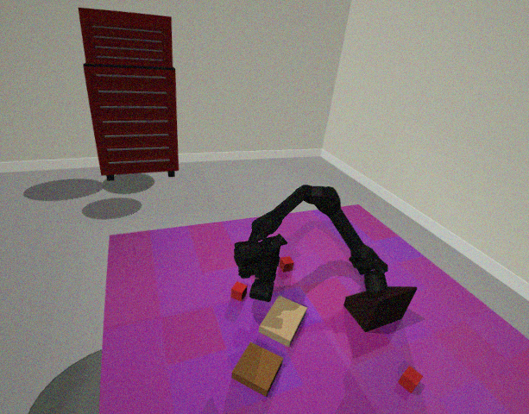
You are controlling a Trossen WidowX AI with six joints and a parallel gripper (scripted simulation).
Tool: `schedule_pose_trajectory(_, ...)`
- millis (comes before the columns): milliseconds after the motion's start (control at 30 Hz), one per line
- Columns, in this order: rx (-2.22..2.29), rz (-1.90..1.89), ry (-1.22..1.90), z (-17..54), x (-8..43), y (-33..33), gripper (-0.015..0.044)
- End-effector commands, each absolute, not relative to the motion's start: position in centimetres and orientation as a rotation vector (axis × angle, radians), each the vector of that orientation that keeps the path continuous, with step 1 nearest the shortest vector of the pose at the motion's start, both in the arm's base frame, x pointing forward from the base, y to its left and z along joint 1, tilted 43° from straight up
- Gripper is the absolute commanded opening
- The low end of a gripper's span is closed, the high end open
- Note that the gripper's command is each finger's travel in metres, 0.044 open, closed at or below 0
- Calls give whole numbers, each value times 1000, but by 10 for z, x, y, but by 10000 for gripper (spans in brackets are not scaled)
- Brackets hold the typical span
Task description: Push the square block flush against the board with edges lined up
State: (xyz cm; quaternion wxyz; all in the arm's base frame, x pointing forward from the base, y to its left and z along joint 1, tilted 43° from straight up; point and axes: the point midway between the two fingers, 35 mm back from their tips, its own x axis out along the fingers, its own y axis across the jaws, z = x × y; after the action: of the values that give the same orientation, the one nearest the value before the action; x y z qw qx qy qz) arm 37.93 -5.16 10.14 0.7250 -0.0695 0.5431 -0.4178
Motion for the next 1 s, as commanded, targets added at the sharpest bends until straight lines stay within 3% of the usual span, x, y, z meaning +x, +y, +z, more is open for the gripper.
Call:
schedule_pose_trajectory(0,-261,-839,1264,101,367,-50,0)
schedule_pose_trajectory(967,-1042,-137,1615,93,273,-50,0)
